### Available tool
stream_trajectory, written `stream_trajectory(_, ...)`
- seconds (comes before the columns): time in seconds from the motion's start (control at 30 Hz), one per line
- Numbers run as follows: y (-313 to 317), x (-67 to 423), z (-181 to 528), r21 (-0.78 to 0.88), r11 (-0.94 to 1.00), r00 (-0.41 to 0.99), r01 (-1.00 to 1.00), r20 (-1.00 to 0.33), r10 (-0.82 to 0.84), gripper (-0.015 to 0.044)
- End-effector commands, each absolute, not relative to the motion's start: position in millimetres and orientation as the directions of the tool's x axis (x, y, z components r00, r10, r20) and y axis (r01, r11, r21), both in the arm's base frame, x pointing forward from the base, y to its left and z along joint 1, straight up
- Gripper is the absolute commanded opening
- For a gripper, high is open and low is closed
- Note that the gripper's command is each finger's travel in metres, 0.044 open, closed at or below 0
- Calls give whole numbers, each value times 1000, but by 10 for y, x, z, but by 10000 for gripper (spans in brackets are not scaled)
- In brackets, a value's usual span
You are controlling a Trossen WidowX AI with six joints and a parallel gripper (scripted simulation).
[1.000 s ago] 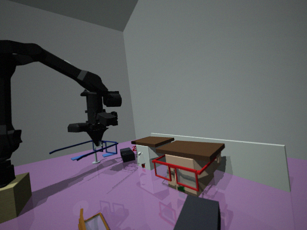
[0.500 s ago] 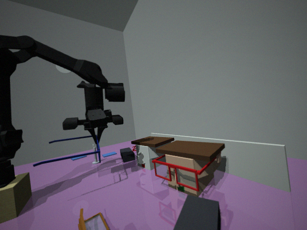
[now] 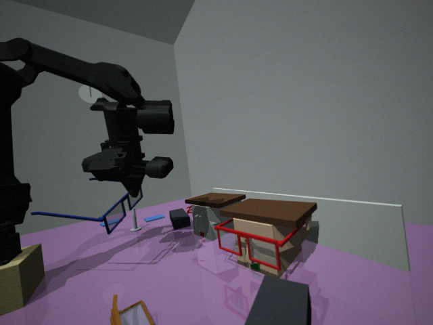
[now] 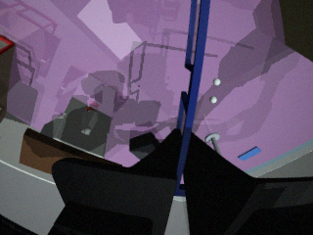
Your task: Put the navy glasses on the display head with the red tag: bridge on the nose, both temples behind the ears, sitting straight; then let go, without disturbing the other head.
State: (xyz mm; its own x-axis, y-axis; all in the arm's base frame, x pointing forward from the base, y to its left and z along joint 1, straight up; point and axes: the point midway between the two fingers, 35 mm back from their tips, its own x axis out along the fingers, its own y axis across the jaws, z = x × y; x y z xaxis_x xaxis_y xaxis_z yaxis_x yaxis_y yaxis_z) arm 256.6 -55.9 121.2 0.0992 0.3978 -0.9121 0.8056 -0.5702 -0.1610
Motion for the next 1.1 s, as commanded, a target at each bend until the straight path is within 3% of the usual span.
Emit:
stream_trajectory(0.0, -659, 2544, 1280, -210, -668, 137, 714, -893, 428, 0)
stream_trajectory(0.53, -1113, 2374, 1547, -470, -862, 336, 189, -794, 506, 0)
stream_trajectory(1.07, -1572, 2125, 1857, -712, -633, 572, -306, -668, 476, 0)
